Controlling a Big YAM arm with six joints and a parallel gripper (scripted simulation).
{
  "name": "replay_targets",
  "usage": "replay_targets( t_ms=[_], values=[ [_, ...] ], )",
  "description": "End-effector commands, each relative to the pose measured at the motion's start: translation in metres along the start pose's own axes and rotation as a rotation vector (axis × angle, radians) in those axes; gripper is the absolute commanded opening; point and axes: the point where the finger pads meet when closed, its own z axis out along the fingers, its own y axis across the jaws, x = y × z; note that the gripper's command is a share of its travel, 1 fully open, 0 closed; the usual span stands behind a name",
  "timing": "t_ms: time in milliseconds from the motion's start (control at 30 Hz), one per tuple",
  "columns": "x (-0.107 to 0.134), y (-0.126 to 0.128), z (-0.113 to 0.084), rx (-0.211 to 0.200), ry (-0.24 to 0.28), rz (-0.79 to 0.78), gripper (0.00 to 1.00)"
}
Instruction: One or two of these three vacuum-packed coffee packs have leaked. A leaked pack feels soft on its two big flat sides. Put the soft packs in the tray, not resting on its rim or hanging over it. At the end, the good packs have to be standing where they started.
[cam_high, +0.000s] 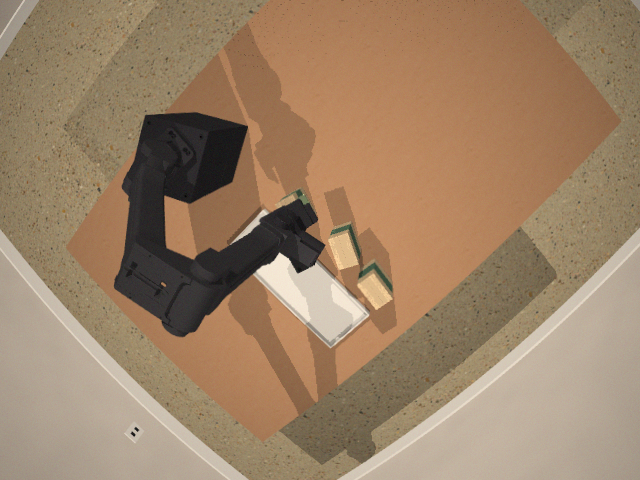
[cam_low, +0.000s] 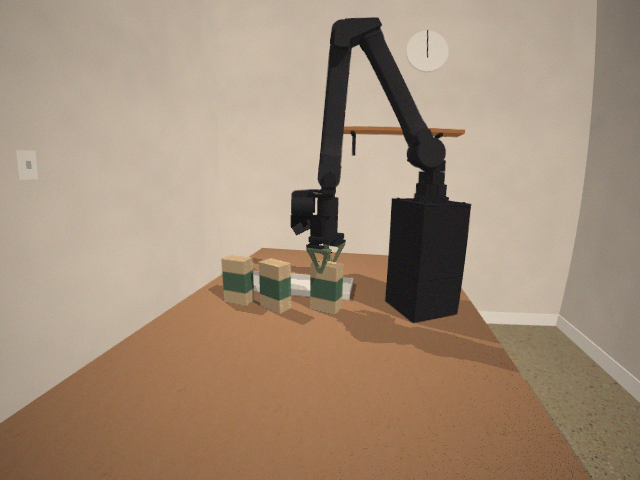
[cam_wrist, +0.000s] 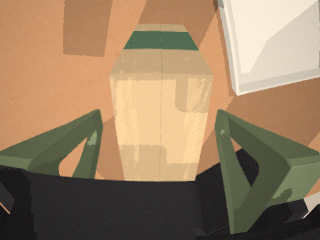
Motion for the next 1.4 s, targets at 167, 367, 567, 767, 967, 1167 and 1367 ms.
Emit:
replay_targets(
  t_ms=[167,367,567,767,967,1167,1367],
  values=[
    [-0.001,-0.001,0.019,0.001,0.001,0.019,0.78],
    [0.001,-0.002,0.021,0.004,0.007,0.019,0.78],
    [0.001,-0.002,0.021,0.004,0.006,0.019,0.78],
    [0.001,-0.002,0.021,0.004,0.006,0.019,0.78],
    [0.001,-0.002,0.021,0.004,0.006,0.019,0.78],
    [0.001,-0.002,0.021,0.004,0.006,0.019,0.78],
    [0.001,-0.002,0.021,0.004,0.006,0.019,0.78]
  ],
)
